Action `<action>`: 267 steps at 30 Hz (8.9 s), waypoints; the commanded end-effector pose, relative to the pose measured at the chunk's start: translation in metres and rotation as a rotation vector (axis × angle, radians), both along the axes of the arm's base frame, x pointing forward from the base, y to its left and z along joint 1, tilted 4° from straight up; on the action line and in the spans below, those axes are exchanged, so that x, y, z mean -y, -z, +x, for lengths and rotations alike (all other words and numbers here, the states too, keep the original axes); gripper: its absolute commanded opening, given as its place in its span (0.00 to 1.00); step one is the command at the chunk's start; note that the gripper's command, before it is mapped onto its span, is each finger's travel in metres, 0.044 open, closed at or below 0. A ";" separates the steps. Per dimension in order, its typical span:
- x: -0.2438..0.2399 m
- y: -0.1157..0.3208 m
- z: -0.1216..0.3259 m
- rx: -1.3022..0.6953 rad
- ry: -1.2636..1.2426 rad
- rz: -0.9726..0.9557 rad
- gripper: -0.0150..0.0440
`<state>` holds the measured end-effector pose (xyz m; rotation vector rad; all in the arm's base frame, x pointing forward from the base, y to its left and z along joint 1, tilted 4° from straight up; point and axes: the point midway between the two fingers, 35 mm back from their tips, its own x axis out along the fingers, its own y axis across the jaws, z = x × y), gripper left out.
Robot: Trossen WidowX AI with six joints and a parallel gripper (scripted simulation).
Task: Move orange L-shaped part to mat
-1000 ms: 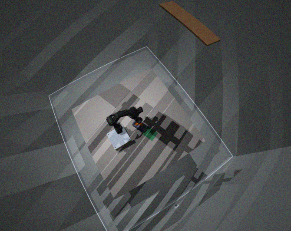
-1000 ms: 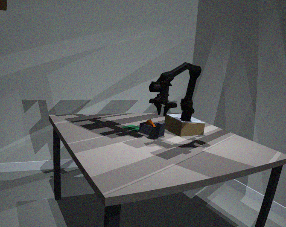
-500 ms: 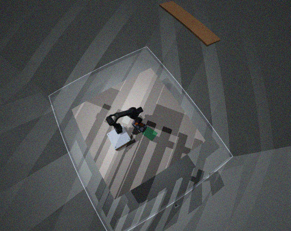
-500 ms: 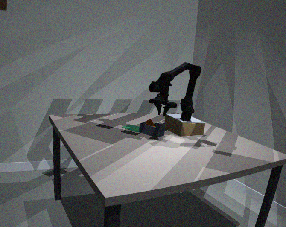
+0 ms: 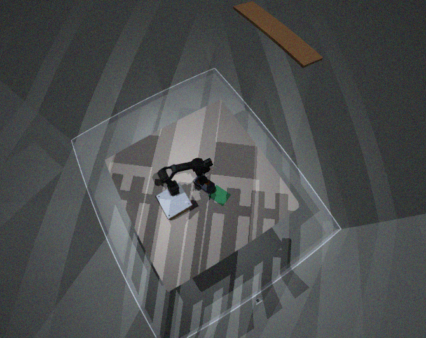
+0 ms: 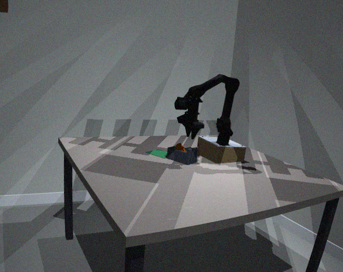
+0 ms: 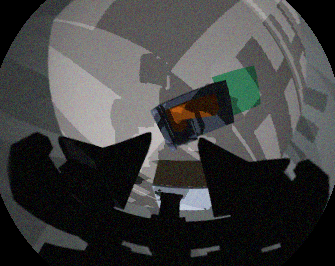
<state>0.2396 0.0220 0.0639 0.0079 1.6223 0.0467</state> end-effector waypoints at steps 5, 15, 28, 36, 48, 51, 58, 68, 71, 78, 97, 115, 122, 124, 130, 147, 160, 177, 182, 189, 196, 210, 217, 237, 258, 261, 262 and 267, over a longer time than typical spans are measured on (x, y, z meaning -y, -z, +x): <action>0.045 -0.001 0.034 -0.020 1.050 -0.059 0.73; 0.046 -0.001 0.034 -0.020 1.069 -0.060 0.73; 0.045 0.027 0.033 -0.020 1.069 -0.060 0.73; 0.045 0.033 0.033 -0.020 1.069 -0.060 0.73; 0.045 0.052 0.033 -0.020 1.069 -0.060 0.73; 0.045 0.057 0.033 -0.020 1.069 -0.060 0.73; 0.044 0.068 0.032 -0.020 1.069 -0.060 0.73; 0.044 0.078 0.031 -0.021 1.069 -0.060 0.73; 0.044 0.075 0.033 -0.018 1.065 -0.053 0.60; 0.044 0.075 0.033 -0.018 1.065 -0.053 0.48; 0.044 0.069 0.033 -0.018 1.066 -0.055 0.25; 0.045 0.042 0.033 -0.020 1.068 -0.060 0.25; 0.045 0.031 0.033 -0.020 1.069 -0.060 0.25; 0.045 0.028 0.033 -0.020 1.069 -0.060 0.25; 0.045 0.019 0.034 -0.020 1.069 -0.060 0.25; 0.046 -0.007 0.035 -0.020 1.069 -0.060 0.25; 0.051 -0.014 0.037 -0.020 1.069 -0.061 0.25; 0.123 -0.009 0.070 -0.013 1.069 -0.065 0.25; 0.143 -0.009 0.079 -0.012 1.069 -0.067 0.25; 0.170 -0.008 0.092 -0.009 1.069 -0.068 0.25; 0.194 -0.008 0.103 -0.007 1.069 -0.070 0.25; 0.198 0.002 0.104 -0.007 1.069 -0.070 0.25; 0.197 0.013 0.104 -0.007 1.069 -0.070 0.25; 0.197 0.045 0.102 -0.007 1.069 -0.070 0.25; 0.197 0.073 0.101 -0.007 1.069 -0.070 0.25; 0.197 0.073 0.101 -0.007 1.069 -0.070 0.25; 0.197 0.073 0.101 -0.007 1.069 -0.070 0.25; 0.197 0.074 0.101 -0.007 1.069 -0.070 0.25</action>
